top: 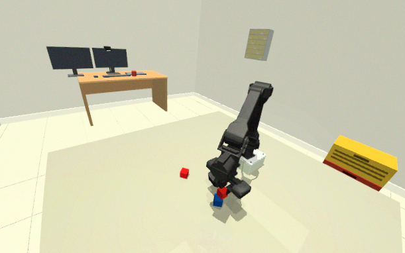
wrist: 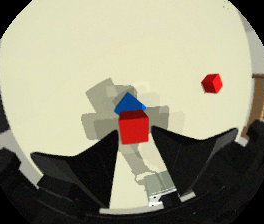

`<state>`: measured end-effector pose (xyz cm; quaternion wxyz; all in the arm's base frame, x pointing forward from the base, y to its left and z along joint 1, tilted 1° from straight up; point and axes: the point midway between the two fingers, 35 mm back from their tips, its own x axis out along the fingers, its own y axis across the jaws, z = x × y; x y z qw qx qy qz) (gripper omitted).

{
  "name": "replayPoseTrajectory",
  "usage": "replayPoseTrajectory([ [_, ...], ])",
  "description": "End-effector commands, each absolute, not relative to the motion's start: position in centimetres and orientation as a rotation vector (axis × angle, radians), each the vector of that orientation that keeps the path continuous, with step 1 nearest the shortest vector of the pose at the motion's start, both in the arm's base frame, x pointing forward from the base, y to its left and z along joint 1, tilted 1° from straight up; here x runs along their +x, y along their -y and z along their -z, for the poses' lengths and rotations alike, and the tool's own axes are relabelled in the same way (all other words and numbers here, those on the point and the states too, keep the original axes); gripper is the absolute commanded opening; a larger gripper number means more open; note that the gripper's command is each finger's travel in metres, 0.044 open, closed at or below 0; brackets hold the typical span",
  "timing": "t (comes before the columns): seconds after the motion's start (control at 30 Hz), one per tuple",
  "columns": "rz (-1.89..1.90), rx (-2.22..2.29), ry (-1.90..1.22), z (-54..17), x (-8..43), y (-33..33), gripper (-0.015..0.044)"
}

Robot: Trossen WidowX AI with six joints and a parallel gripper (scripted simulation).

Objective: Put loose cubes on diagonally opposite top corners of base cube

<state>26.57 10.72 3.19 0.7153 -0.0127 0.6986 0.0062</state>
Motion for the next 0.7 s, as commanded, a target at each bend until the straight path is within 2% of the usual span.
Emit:
replayPoseTrajectory([
  [0.0, -0.018, -0.023, -1.534, -4.0, 26.8, -10.8, 0.0205],
  [0.67, -0.018, -0.023, -1.534, -5.8, 26.7, -10.8, 0.0205],
])
